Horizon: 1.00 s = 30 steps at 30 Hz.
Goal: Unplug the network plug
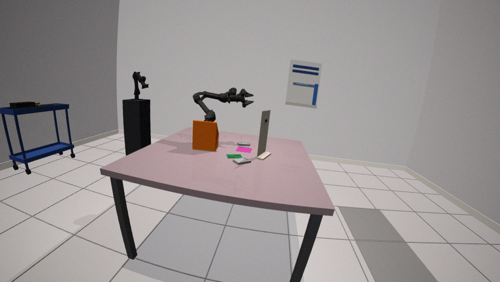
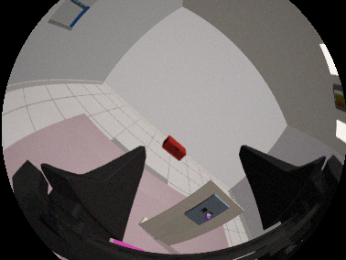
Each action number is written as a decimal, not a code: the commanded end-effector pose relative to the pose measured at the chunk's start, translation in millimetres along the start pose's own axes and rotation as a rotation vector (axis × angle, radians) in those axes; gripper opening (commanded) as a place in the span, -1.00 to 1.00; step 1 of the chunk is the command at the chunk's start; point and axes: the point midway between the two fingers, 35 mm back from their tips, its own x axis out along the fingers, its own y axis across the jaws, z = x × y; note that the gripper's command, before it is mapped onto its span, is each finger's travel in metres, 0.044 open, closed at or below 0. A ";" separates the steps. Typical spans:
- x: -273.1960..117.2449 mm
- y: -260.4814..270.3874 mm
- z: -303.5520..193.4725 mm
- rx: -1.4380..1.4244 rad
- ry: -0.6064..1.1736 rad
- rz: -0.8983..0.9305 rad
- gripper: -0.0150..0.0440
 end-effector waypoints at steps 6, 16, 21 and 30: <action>11.3 -6.0 -46.9 -0.133 0.112 -0.068 0.33; 9.4 -19.0 -149.8 -0.482 0.389 -0.167 0.04; -4.7 -26.6 -196.1 -0.679 0.535 -0.188 0.04; -18.7 -32.7 -224.6 -0.822 0.637 -0.192 0.04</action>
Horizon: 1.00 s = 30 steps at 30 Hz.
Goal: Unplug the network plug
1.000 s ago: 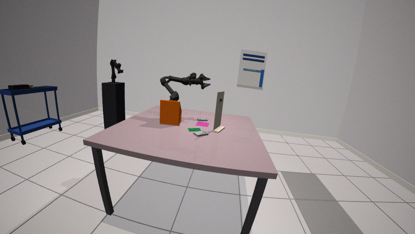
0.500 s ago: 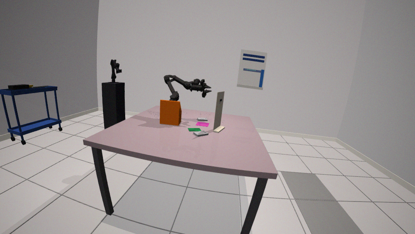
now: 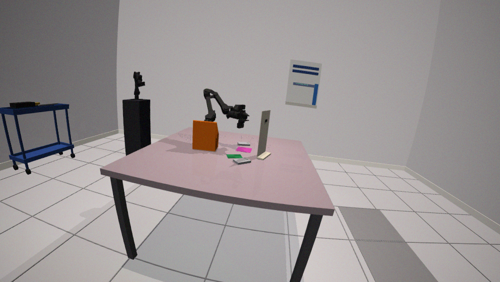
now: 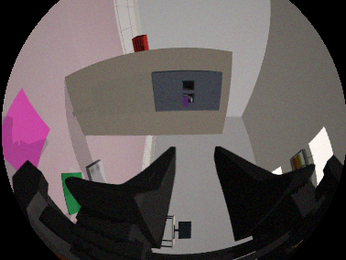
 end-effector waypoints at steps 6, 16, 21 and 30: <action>6.6 1.6 -1.3 -0.031 0.014 -0.007 0.04; 35.0 0.9 7.5 -0.031 0.013 -0.008 0.04; 50.4 1.3 10.0 -0.031 0.012 -0.009 0.04; 62.5 1.4 12.5 -0.031 0.012 -0.010 0.04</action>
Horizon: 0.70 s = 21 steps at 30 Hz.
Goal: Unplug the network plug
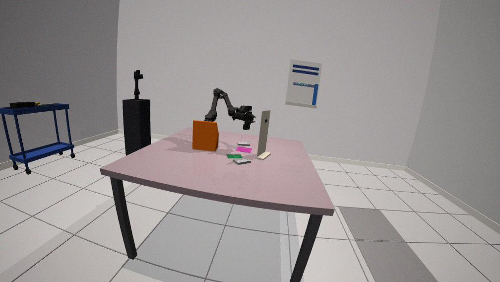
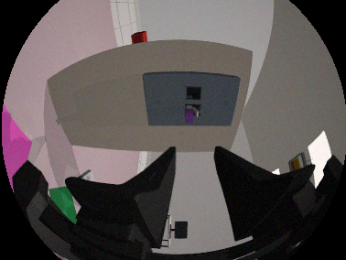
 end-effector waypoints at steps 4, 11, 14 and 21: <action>9.8 -0.8 5.4 -0.003 -0.007 0.001 0.04; 18.7 -1.2 8.5 -0.003 -0.007 0.001 0.04; 22.6 -1.3 9.7 -0.002 -0.008 0.000 0.04; 31.8 -1.4 12.3 -0.002 -0.008 0.000 0.04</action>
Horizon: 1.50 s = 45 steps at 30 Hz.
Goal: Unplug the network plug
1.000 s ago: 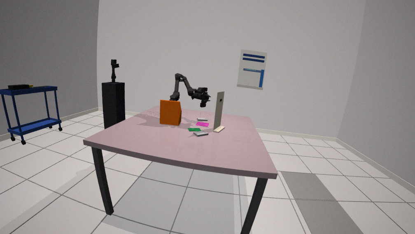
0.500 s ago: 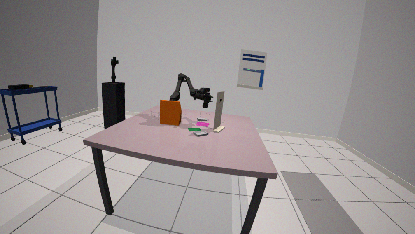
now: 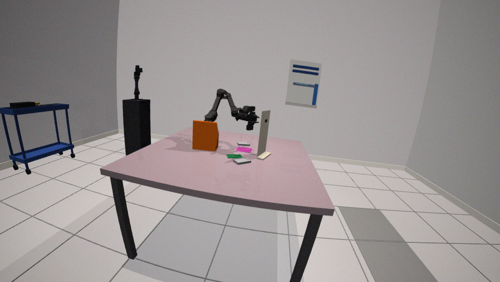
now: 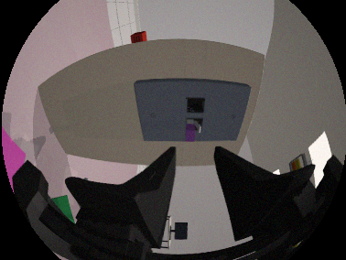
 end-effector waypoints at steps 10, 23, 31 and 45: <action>18.5 0.1 6.0 -0.003 -0.007 0.001 0.04; 31.6 0.6 8.2 -0.003 -0.007 0.000 -0.14; 31.6 0.6 8.2 -0.003 -0.007 0.000 -0.32; 30.2 0.6 7.6 -0.003 -0.007 0.000 -0.49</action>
